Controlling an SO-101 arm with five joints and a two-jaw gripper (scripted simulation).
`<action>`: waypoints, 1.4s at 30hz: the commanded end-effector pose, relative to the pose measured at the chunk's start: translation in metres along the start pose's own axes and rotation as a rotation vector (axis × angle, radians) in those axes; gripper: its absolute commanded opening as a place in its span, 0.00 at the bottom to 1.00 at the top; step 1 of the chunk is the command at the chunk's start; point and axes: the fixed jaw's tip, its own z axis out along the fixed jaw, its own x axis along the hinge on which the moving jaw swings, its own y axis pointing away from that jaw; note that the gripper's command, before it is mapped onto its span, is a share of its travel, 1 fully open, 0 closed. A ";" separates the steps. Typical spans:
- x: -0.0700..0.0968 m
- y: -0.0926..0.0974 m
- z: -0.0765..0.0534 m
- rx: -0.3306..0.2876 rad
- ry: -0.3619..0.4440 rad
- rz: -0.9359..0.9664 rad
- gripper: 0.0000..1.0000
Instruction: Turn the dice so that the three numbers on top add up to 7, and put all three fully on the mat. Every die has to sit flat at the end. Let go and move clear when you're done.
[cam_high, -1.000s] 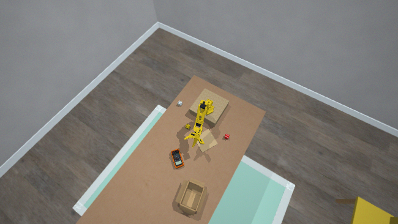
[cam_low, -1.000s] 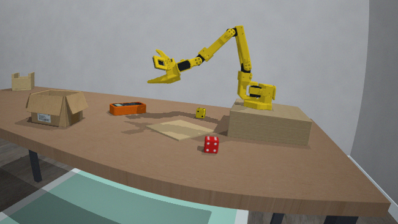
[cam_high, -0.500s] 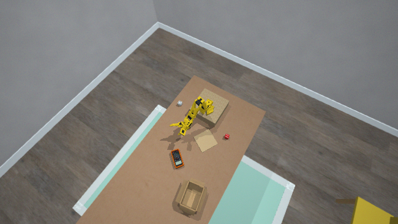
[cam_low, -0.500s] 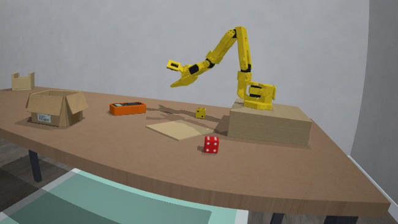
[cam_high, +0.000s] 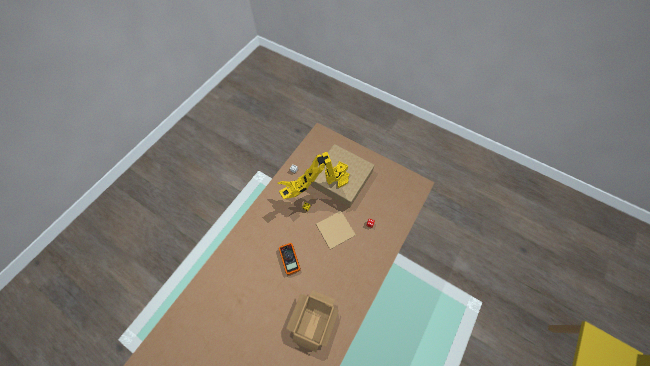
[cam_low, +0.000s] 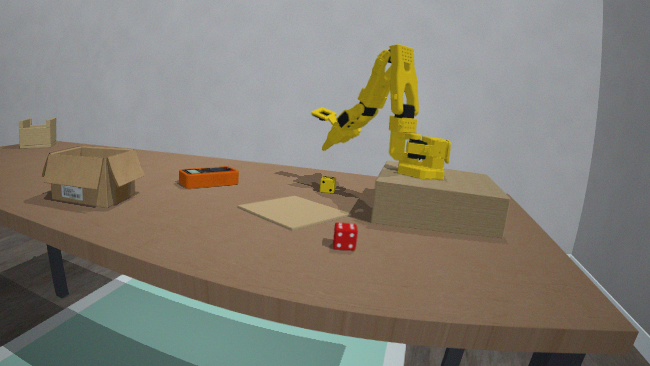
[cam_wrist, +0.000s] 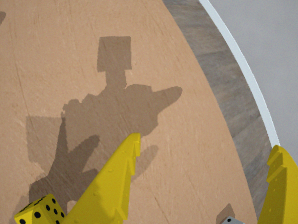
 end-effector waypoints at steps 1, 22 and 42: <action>0.024 -0.028 -0.006 0.087 0.088 0.168 0.44; 0.131 -0.111 -0.053 0.452 0.361 0.891 0.36; 0.138 -0.116 -0.059 0.491 0.367 0.960 0.35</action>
